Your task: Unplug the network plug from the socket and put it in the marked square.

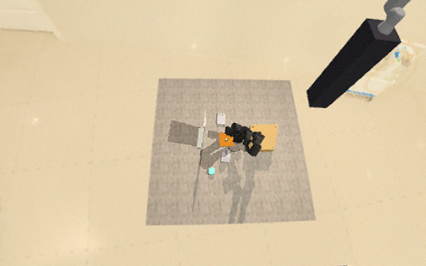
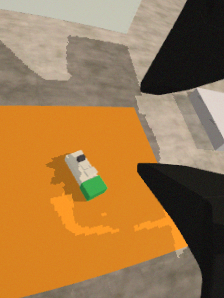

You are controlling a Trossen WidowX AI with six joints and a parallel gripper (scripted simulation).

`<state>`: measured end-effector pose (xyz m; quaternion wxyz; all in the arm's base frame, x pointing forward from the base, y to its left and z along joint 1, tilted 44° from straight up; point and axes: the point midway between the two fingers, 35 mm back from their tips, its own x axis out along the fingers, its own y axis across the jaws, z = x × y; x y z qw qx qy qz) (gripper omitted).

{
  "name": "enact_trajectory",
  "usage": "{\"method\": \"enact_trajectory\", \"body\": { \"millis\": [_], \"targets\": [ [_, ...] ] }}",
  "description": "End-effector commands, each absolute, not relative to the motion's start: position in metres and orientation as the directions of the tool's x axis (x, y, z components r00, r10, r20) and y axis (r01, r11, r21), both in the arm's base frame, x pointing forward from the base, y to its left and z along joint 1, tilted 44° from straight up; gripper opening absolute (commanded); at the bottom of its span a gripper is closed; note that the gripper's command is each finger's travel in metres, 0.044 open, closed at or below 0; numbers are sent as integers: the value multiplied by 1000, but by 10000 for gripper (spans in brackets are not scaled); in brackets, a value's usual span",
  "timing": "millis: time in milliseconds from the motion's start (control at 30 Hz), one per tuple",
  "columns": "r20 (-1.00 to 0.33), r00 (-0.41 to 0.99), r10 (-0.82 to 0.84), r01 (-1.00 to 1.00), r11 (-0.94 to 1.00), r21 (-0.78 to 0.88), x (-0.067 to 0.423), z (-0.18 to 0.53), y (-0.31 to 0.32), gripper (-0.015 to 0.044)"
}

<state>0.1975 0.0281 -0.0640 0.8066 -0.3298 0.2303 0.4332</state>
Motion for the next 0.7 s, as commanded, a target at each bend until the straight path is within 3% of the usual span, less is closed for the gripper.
{"method": "enact_trajectory", "body": {
  "millis": [0, 667],
  "targets": [
    [-651, 529, 544, -845, 404, -350, 201, -60, 24, 156],
    [-650, 531, 544, -845, 403, -353, 201, -51, 15, 156]
  ]
}}
